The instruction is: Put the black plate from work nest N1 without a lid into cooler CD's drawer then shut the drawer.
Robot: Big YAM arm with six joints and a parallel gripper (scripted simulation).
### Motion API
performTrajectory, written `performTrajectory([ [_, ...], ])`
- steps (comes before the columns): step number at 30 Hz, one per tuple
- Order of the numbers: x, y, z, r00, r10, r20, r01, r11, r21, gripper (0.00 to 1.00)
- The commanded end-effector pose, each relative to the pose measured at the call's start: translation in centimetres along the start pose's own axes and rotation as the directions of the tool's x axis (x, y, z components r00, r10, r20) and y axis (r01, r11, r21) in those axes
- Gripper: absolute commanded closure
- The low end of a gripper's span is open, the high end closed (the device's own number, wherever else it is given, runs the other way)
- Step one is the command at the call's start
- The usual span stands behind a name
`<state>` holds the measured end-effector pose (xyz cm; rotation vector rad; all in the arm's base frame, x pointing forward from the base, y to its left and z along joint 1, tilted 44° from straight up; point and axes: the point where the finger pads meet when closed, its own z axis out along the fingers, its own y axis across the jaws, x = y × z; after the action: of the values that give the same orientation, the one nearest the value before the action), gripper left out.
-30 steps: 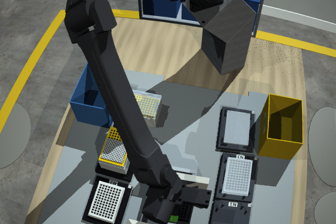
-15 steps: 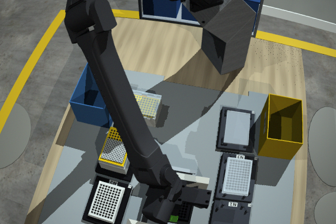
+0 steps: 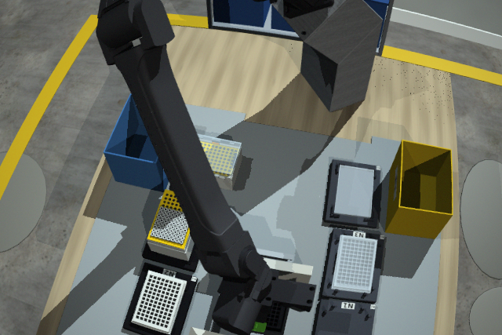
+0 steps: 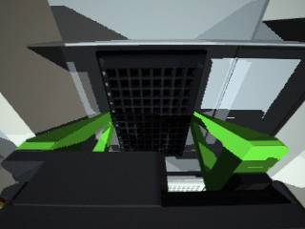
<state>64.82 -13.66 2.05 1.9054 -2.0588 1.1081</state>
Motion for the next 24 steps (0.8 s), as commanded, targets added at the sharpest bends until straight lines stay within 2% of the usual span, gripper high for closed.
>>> performTrajectory([
  [1, 0.81, -0.43, 0.32, 1.0, 0.003, -0.005, -0.003, 1.0, 0.012, 1.0],
  [6, 0.86, -0.52, 0.27, 1.0, 0.004, -0.005, -0.004, 1.0, 0.013, 1.0],
  [7, 0.86, -0.52, 0.27, 1.0, 0.004, -0.005, -0.004, 1.0, 0.013, 0.0],
  [10, 0.81, -0.14, 0.28, 1.0, -0.004, -0.004, 0.004, 1.0, 0.001, 0.0],
  [24, 0.8, -0.14, 0.29, 1.0, -0.004, -0.004, 0.004, 1.0, 0.001, 0.0],
])
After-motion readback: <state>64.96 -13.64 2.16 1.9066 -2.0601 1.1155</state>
